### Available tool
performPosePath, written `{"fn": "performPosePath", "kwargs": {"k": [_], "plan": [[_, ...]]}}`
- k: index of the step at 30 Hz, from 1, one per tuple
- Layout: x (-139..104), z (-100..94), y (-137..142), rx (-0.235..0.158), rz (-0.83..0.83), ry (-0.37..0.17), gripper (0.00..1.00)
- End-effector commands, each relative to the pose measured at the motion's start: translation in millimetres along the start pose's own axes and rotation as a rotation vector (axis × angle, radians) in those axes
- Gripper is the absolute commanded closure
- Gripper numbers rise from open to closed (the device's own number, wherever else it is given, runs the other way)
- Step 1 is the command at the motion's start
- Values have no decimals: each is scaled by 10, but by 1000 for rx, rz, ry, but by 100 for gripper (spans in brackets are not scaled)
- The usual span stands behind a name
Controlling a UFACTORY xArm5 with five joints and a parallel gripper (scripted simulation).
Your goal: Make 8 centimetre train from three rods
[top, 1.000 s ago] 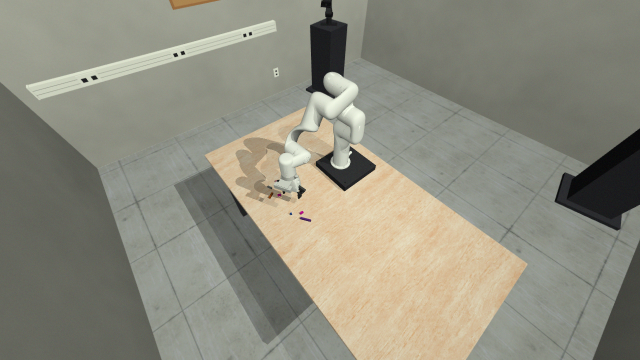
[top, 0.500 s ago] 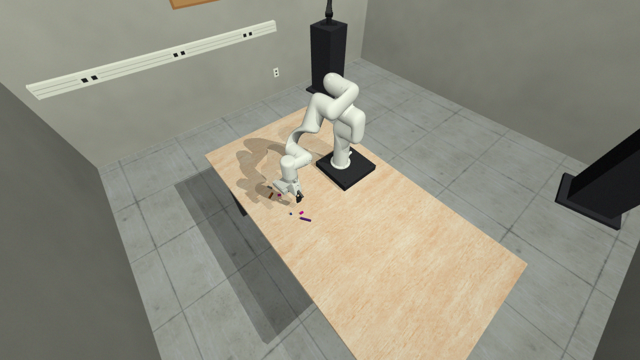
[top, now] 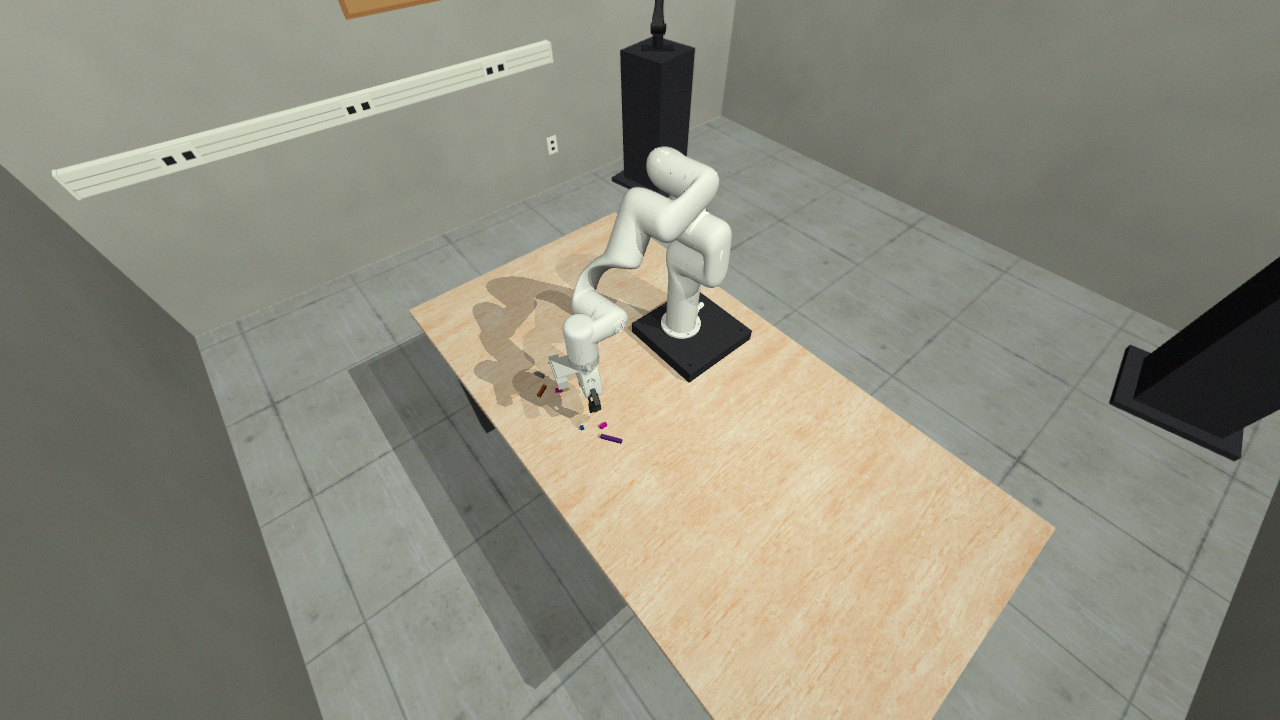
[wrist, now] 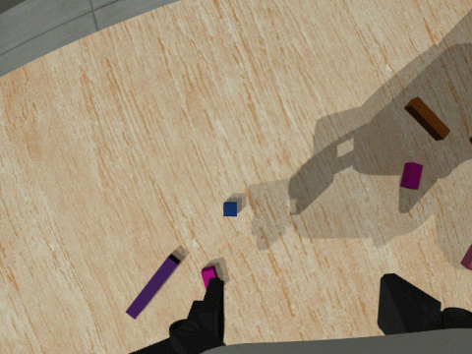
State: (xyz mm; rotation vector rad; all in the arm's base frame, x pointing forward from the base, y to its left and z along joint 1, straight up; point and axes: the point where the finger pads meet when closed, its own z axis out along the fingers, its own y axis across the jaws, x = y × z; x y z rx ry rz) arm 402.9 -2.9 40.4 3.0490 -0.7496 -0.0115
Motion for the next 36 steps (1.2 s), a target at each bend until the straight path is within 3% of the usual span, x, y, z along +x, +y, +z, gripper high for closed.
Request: {"fn": "performPosePath", "kwargs": {"k": [1, 36], "plan": [[-2, -17, -75, 1, 167, 2, 0], [-113, -49, -478, 2, 1110, 2, 0]]}}
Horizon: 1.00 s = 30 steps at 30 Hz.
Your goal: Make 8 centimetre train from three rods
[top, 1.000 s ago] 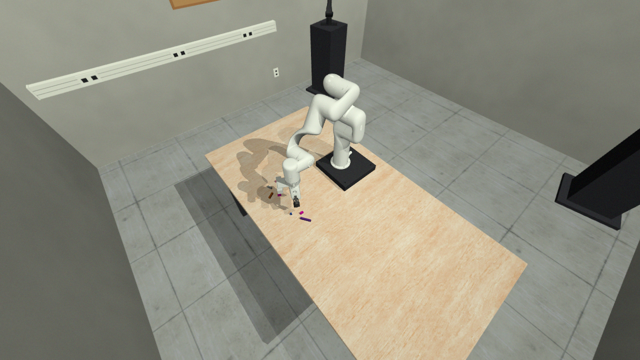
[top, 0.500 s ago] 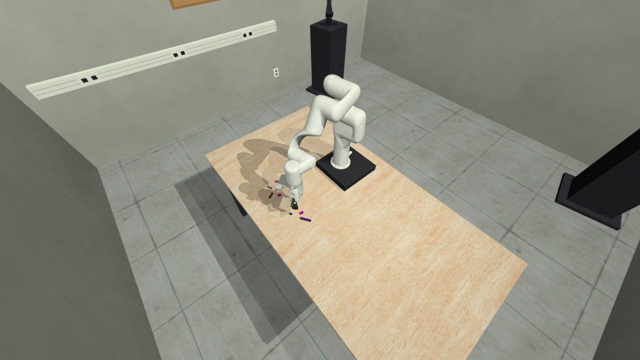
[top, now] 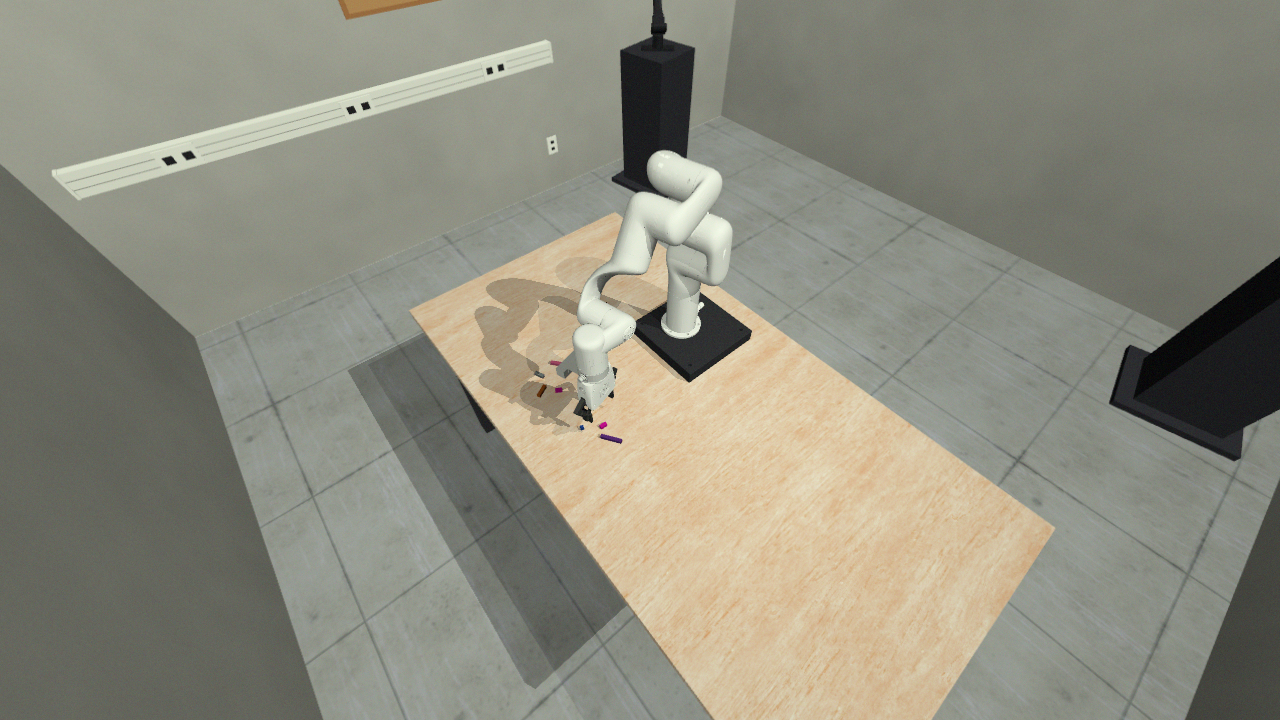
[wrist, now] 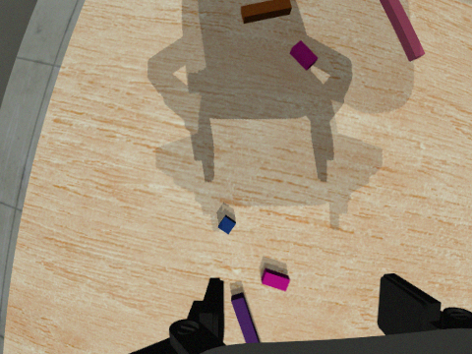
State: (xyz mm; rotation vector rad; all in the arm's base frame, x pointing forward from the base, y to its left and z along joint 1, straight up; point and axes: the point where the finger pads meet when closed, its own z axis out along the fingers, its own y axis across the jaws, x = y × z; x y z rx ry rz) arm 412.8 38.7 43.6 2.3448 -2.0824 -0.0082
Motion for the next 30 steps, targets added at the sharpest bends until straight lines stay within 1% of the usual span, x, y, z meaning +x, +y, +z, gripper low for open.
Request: {"fn": "performPosePath", "kwargs": {"k": [1, 5, 8, 16, 17, 30], "plan": [[-68, -17, -34, 3, 167, 0, 0], [-113, -21, -46, 3, 271, 0, 0], [-132, -22, -51, 3, 314, 0, 0], [-141, -23, -54, 3, 334, 0, 0], [-141, -23, -54, 3, 334, 0, 64], [-141, -23, -54, 3, 334, 0, 64]]}}
